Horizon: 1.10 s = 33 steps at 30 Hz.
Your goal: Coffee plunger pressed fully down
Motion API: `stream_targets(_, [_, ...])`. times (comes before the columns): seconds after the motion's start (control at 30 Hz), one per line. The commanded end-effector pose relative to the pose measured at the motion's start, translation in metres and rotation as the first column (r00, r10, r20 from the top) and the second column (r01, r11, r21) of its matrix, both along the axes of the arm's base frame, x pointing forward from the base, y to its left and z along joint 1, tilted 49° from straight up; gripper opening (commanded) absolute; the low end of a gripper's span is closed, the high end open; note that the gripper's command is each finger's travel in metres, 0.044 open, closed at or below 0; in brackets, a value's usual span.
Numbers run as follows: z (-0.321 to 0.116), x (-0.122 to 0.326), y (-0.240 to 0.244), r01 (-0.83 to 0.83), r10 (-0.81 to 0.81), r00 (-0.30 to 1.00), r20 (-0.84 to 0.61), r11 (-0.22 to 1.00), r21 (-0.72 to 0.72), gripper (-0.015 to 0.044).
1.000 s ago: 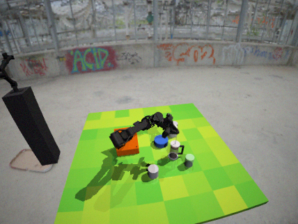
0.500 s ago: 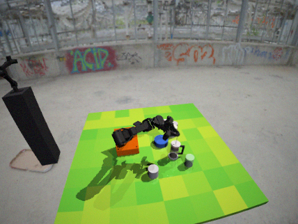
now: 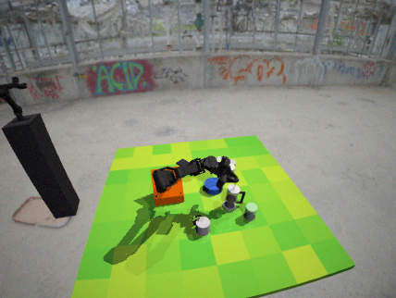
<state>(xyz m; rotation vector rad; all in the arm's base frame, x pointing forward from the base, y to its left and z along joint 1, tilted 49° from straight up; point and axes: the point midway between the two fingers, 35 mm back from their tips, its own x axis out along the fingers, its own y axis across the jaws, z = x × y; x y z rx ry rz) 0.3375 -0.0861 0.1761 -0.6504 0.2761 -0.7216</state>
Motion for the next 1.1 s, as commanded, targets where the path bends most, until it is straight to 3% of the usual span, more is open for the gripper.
stream_targets(0.0, [-0.019, -0.007, -0.016, 0.043, -0.043, 0.997, -0.06, 0.999, -0.01, 0.0121])
stream_targets(1.07, [-0.022, 0.006, -0.029, 0.043, -0.044, 0.997, -0.057, 0.999, -0.013, 0.0121])
